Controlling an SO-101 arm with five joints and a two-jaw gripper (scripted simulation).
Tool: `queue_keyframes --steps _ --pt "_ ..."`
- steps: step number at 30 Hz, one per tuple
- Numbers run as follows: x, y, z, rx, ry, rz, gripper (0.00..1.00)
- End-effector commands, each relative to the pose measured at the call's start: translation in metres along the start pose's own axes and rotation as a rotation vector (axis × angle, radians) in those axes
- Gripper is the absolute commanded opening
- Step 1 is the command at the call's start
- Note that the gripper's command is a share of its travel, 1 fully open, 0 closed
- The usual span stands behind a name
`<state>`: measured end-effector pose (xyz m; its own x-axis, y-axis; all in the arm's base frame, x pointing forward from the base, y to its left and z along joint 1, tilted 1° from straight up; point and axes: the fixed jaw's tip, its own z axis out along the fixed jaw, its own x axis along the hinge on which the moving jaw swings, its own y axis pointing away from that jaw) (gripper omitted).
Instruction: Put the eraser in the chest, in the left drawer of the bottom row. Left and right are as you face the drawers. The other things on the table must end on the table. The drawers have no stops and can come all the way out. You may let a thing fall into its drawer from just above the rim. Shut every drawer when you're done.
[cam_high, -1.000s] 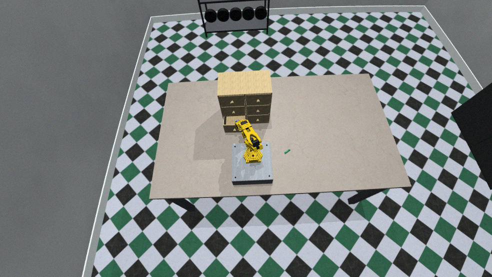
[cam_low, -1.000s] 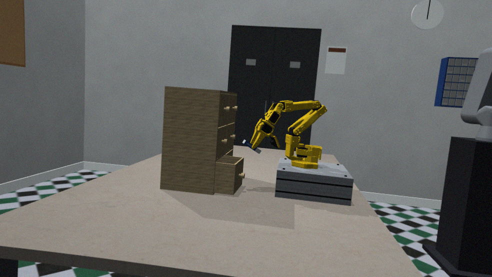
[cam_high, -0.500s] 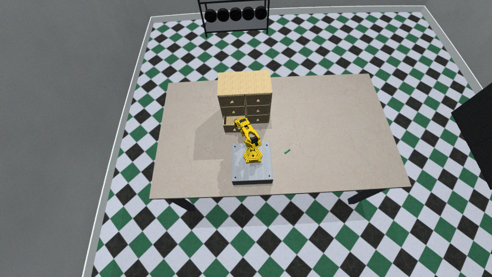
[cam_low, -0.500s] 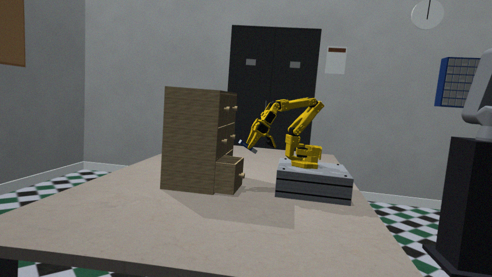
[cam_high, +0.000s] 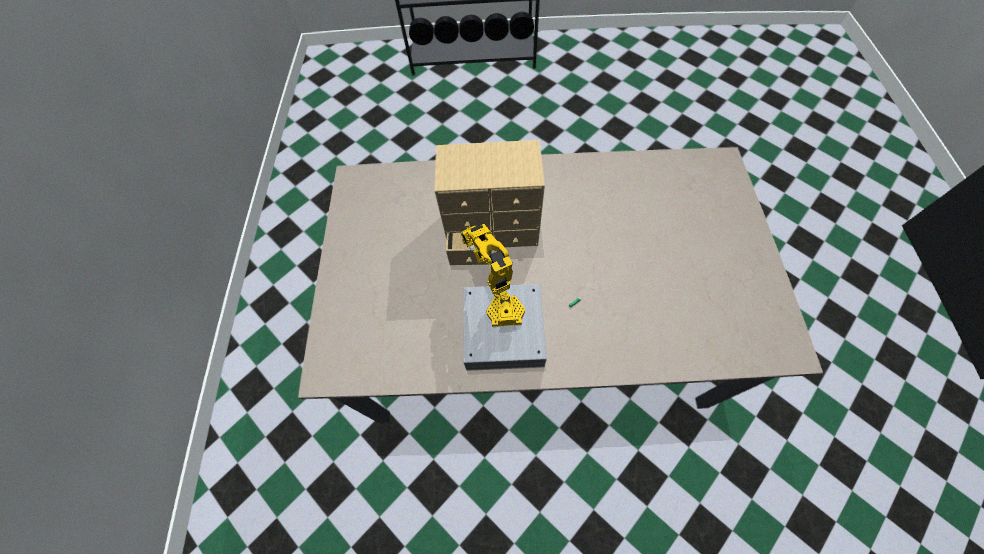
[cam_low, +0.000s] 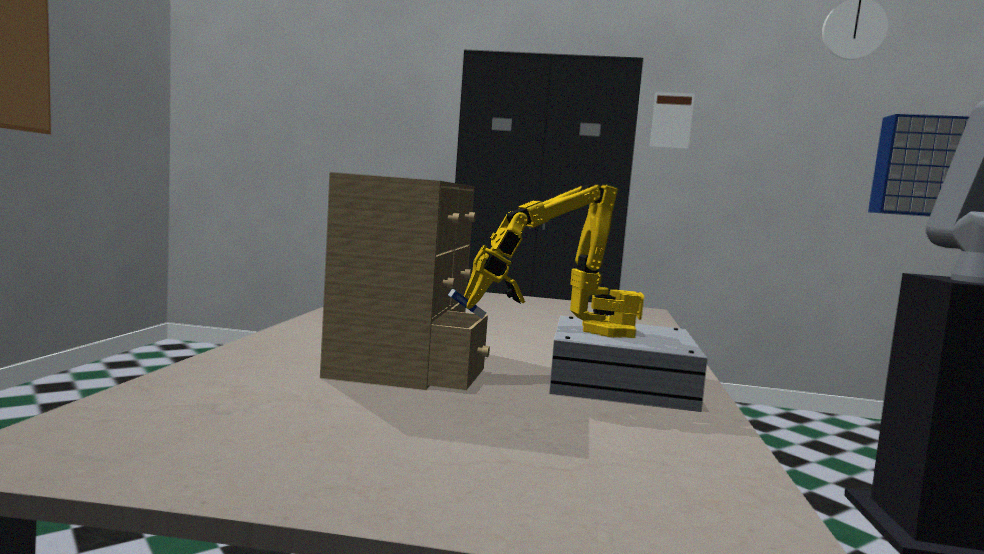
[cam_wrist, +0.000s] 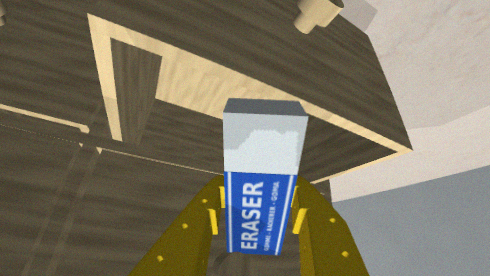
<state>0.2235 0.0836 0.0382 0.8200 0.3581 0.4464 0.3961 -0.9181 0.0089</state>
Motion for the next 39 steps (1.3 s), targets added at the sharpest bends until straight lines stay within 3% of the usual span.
queue_keyframes --steps 1,39 --pt "0.016 -0.001 -0.001 0.003 0.053 0.003 0.00" --pt "0.026 -0.002 -0.003 0.005 0.053 0.000 0.00"
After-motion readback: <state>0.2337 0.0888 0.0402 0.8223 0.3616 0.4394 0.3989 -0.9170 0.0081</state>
